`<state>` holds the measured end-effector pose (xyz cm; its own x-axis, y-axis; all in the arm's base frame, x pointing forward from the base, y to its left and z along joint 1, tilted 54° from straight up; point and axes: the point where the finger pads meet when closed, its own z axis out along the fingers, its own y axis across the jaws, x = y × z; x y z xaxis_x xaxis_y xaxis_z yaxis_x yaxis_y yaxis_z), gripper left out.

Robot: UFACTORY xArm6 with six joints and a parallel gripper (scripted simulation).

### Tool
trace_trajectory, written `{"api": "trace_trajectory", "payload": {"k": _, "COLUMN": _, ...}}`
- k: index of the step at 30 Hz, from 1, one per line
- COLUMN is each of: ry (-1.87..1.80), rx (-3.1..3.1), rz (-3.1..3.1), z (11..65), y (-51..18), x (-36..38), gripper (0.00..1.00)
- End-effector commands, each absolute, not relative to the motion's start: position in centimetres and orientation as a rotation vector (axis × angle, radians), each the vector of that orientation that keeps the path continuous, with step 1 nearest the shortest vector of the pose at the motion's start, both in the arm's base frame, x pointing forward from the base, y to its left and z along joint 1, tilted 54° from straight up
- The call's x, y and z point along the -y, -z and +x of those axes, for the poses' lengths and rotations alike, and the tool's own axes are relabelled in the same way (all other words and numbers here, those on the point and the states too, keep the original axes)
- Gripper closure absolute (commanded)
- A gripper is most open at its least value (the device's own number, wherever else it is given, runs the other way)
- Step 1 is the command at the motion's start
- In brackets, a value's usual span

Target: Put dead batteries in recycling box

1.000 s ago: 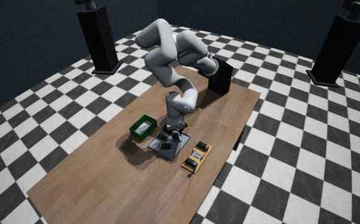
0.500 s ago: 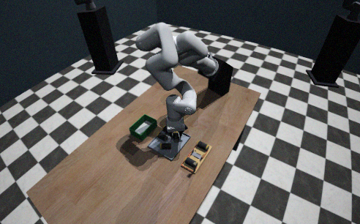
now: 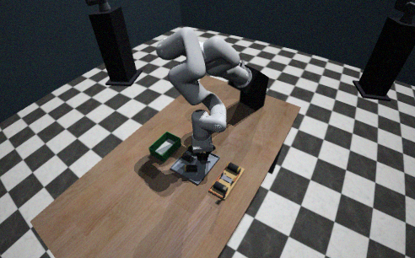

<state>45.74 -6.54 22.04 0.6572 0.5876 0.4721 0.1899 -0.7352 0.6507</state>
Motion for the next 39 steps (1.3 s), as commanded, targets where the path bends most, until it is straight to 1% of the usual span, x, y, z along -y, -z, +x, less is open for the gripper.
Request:
{"api": "trace_trajectory", "payload": {"k": 1, "ry": -0.931, "rx": -0.601, "rz": 2.309, "z": 45.8, "y": -22.1, "x": 6.5, "gripper": 0.72}}
{"api": "trace_trajectory", "payload": {"k": 27, "ry": -0.931, "rx": -0.601, "rz": 2.309, "z": 45.7, "y": -22.1, "x": 6.5, "gripper": 0.72}}
{"api": "trace_trajectory", "payload": {"k": 39, "ry": -0.931, "rx": -0.601, "rz": 2.309, "z": 42.6, "y": -24.7, "x": 5.1, "gripper": 0.72}}
